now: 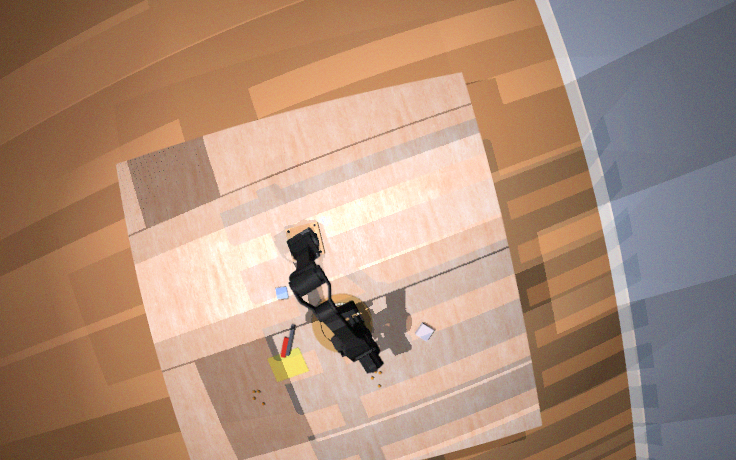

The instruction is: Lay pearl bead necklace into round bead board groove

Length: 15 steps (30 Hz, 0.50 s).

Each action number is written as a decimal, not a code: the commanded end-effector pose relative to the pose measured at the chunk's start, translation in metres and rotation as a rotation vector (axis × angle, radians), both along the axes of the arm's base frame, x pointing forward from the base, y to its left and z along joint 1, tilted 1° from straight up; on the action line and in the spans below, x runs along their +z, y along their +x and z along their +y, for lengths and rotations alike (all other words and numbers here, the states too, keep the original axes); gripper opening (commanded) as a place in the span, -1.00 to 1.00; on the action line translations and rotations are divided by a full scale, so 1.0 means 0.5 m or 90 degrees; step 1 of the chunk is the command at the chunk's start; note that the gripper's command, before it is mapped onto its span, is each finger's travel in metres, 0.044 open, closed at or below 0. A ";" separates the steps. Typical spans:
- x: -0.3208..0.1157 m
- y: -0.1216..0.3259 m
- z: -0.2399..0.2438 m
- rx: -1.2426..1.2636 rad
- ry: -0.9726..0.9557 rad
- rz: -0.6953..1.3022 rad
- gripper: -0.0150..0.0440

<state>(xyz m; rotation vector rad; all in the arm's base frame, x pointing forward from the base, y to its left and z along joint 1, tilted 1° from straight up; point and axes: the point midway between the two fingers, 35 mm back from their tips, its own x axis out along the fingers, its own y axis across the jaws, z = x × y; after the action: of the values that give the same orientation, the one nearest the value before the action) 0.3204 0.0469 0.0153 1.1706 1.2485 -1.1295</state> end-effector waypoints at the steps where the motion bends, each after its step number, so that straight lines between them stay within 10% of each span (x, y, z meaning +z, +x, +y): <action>1: 0.000 0.000 0.000 0.000 0.000 0.000 -0.49; 15: 0.014 -0.001 0.000 -0.001 0.001 0.001 -0.49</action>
<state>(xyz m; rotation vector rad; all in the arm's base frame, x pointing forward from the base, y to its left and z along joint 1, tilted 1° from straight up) 0.3199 0.0468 0.0170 1.1696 1.2499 -1.1311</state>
